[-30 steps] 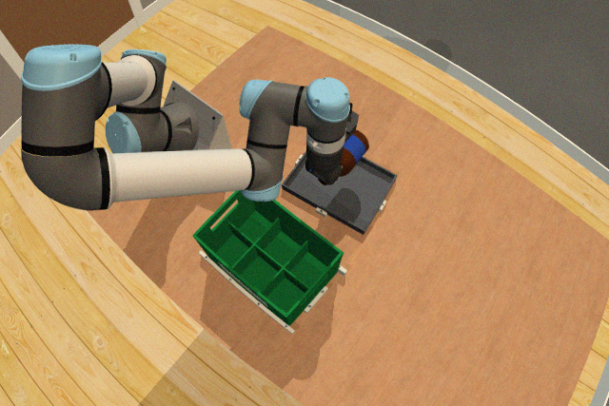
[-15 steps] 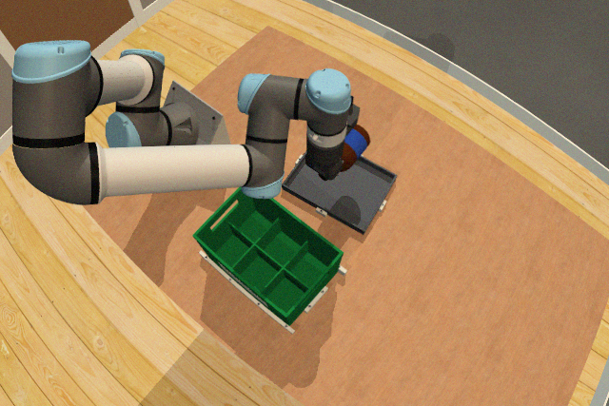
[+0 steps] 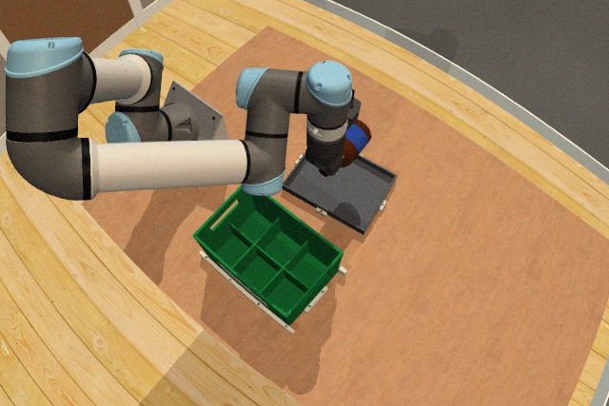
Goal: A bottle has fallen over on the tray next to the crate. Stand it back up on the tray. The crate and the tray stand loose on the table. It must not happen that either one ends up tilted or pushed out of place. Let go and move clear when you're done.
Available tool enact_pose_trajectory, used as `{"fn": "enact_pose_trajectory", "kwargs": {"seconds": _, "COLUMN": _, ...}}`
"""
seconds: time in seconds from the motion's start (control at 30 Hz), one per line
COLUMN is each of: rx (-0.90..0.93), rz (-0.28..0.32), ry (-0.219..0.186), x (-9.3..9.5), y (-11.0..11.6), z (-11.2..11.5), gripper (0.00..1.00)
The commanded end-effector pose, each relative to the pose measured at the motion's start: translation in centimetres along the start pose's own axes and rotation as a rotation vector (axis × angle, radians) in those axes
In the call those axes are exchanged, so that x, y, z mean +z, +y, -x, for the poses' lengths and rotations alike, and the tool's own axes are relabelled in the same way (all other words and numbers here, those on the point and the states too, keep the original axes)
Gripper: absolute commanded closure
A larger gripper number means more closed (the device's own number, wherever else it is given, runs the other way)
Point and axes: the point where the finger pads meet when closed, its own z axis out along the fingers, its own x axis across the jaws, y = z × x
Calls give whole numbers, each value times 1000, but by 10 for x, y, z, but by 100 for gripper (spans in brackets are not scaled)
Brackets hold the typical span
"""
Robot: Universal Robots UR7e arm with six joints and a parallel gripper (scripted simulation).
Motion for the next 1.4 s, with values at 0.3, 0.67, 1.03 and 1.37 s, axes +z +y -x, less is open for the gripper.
{"fn": "enact_pose_trajectory", "kwargs": {"seconds": 0.3, "rx": 3, "rz": -2, "ry": 3, "x": -19, "y": 0, "z": -1, "gripper": 100}}
{"fn": "enact_pose_trajectory", "kwargs": {"seconds": 0.67, "rx": 3, "rz": -2, "ry": 3, "x": -27, "y": 0, "z": -1, "gripper": 100}}
{"fn": "enact_pose_trajectory", "kwargs": {"seconds": 1.03, "rx": 3, "rz": -2, "ry": 3, "x": -30, "y": 0, "z": -1, "gripper": 100}}
{"fn": "enact_pose_trajectory", "kwargs": {"seconds": 1.37, "rx": 2, "rz": -1, "ry": 1, "x": -31, "y": 0, "z": -1, "gripper": 100}}
